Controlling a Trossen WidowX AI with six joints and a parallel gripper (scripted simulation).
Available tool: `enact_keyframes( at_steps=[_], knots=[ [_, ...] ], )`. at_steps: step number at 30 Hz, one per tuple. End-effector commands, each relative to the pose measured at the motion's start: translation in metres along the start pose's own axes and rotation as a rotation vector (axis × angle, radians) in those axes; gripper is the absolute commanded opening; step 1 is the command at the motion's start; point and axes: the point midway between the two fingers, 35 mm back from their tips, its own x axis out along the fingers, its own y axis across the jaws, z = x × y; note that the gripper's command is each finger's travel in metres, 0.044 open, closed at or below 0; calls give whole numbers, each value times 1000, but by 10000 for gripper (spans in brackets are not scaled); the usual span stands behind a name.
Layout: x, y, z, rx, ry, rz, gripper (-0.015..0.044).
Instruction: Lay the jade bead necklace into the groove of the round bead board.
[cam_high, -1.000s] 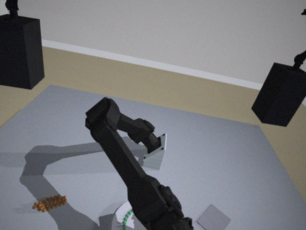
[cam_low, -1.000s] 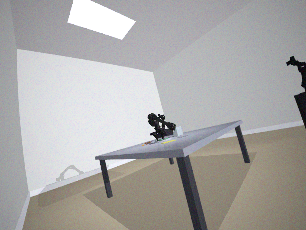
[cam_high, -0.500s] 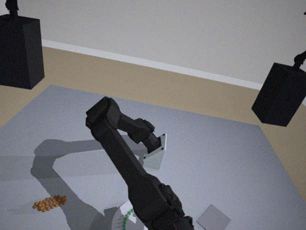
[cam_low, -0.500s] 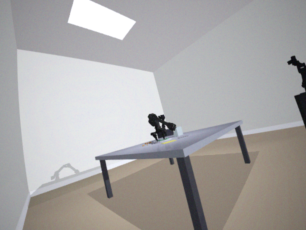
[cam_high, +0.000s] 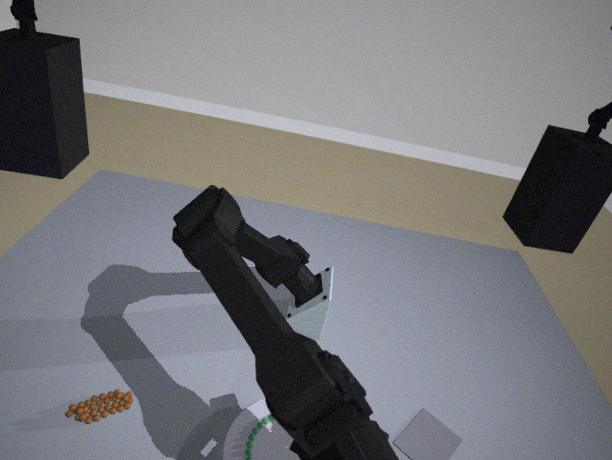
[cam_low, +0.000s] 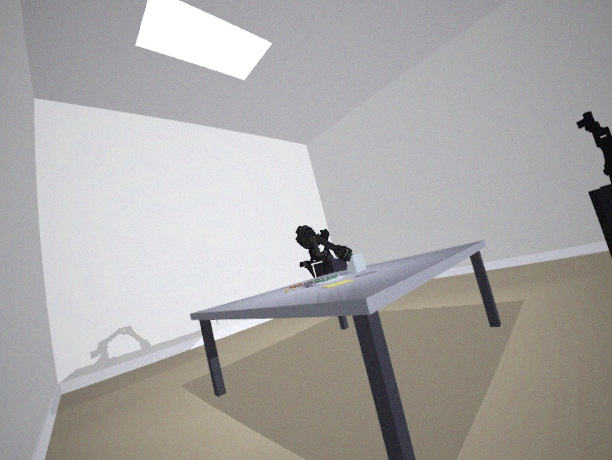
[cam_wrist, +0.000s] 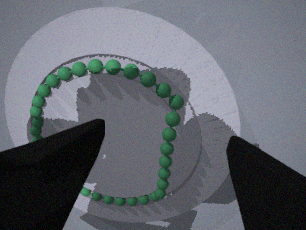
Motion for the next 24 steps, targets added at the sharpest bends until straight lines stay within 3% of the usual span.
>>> enact_keyframes(
  at_steps=[1,4,24],
  knots=[
    [-12,-3,-2,67,-14,-9,177],
    [-12,-3,-2,67,-14,-9,120],
    [13,-4,-1,67,-14,-10,120]
  ],
)
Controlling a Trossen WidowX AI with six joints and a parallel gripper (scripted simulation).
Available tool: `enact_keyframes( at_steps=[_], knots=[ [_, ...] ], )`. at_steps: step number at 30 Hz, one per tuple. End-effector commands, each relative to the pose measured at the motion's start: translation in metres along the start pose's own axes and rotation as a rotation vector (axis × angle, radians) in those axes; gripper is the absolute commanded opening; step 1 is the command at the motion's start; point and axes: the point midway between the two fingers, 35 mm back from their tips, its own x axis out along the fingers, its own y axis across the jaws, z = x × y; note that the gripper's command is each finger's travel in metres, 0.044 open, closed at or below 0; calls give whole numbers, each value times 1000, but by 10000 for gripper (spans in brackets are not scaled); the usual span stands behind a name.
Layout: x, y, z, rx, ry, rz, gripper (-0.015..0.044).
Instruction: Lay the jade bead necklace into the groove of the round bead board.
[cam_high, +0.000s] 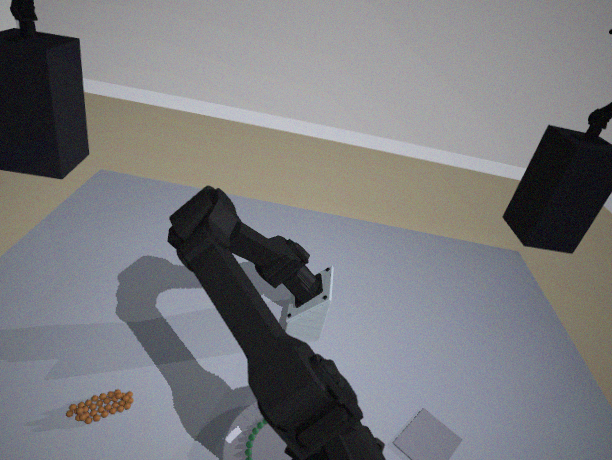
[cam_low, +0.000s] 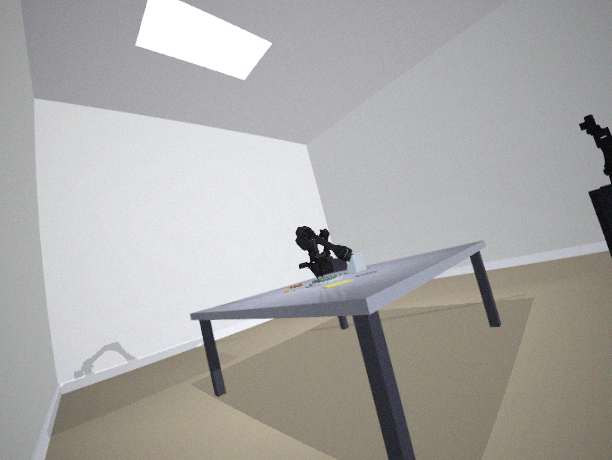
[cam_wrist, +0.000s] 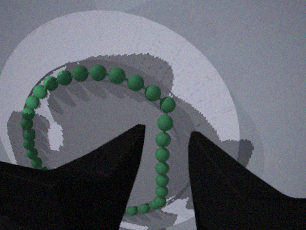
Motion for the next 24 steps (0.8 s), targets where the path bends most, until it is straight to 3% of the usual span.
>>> enact_keyframes(
  at_steps=[1,11,16,24],
  knots=[
    [6,1,0,-7,3,-3,120],
    [20,1,-1,-7,5,-2,120],
    [17,1,-1,0,3,1,0],
    [17,1,-1,0,3,1,0]
  ],
)
